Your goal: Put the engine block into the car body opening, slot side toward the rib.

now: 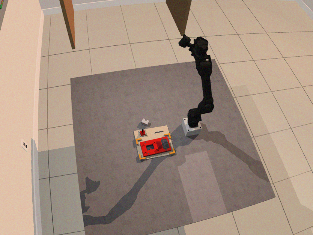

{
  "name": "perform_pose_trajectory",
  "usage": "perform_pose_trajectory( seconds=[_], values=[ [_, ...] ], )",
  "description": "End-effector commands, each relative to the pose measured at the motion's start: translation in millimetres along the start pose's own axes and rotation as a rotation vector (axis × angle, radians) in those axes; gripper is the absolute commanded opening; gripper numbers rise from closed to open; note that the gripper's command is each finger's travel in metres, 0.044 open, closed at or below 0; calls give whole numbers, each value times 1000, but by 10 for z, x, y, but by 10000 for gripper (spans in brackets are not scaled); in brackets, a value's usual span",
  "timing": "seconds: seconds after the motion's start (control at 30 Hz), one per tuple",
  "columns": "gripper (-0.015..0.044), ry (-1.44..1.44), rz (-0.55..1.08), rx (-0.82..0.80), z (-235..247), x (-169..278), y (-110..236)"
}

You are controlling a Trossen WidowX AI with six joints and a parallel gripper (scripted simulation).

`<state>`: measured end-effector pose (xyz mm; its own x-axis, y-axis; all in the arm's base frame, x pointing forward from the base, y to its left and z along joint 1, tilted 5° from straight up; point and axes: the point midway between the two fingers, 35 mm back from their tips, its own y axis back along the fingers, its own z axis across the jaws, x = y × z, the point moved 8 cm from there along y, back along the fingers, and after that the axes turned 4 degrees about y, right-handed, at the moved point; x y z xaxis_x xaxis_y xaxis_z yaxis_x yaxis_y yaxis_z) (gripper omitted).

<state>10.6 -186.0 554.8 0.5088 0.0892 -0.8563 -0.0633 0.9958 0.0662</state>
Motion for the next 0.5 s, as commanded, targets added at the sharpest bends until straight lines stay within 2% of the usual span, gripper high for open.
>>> perform_pose_trajectory(
  seconds=[0.0, 0.03, 0.47],
  values=[
    [426, 0, 0, 0, 0, 0, 0],
    [440, 3, 3, -1, 1, 6, -6],
    [440, 253, 219, -73, 122, 474, -412]
  ],
)
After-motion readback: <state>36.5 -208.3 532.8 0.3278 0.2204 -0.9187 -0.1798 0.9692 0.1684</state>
